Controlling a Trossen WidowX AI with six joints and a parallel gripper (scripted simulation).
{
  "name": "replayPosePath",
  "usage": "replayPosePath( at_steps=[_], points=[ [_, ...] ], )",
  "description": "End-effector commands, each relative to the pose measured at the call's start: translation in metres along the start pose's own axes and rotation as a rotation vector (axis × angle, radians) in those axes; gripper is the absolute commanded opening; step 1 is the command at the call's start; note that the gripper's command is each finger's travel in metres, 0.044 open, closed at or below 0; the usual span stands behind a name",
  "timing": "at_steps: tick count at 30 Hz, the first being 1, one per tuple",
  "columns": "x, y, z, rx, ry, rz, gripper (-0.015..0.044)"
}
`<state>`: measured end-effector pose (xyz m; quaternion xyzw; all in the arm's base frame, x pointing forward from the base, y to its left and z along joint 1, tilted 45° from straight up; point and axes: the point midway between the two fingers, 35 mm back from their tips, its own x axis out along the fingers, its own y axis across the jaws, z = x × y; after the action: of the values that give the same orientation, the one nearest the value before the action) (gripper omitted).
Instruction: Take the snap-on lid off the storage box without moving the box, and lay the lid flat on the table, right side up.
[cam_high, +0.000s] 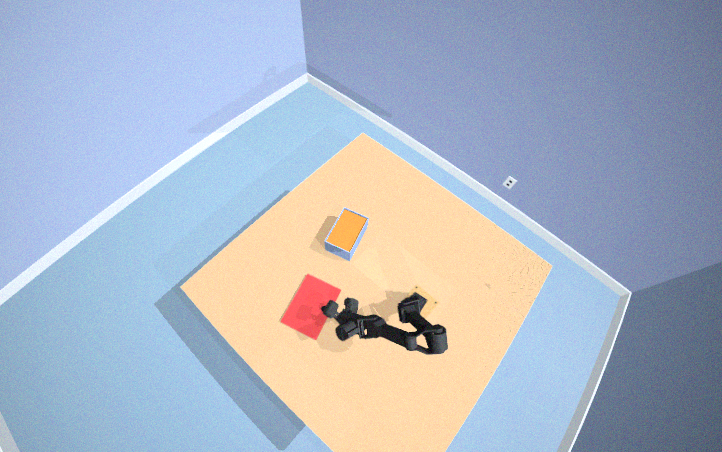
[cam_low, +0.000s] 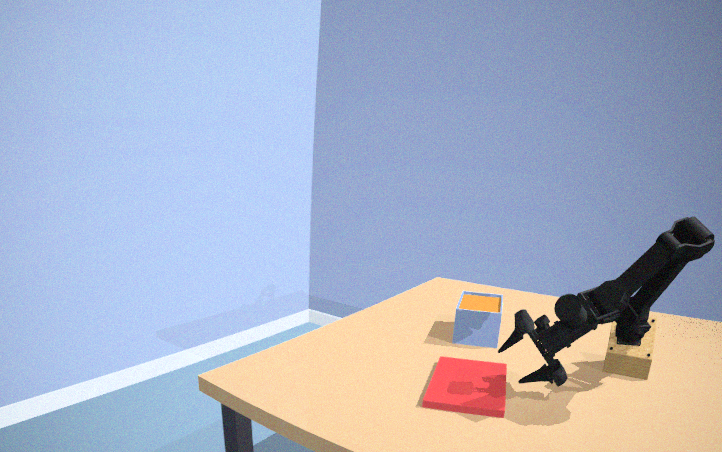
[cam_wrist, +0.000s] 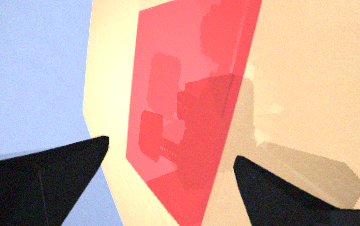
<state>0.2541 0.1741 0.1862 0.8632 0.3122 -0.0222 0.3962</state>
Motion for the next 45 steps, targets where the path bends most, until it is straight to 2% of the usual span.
replayPosePath(
  at_steps=[1,23,45],
  points=[
    [-0.008,-0.008,0.002,0.004,-0.005,-0.002,0.0440],
    [-0.039,-0.034,0.002,0.006,-0.006,-0.004,0.0440],
    [-0.073,-0.008,-0.001,0.005,-0.006,-0.004,0.0440]
  ],
)
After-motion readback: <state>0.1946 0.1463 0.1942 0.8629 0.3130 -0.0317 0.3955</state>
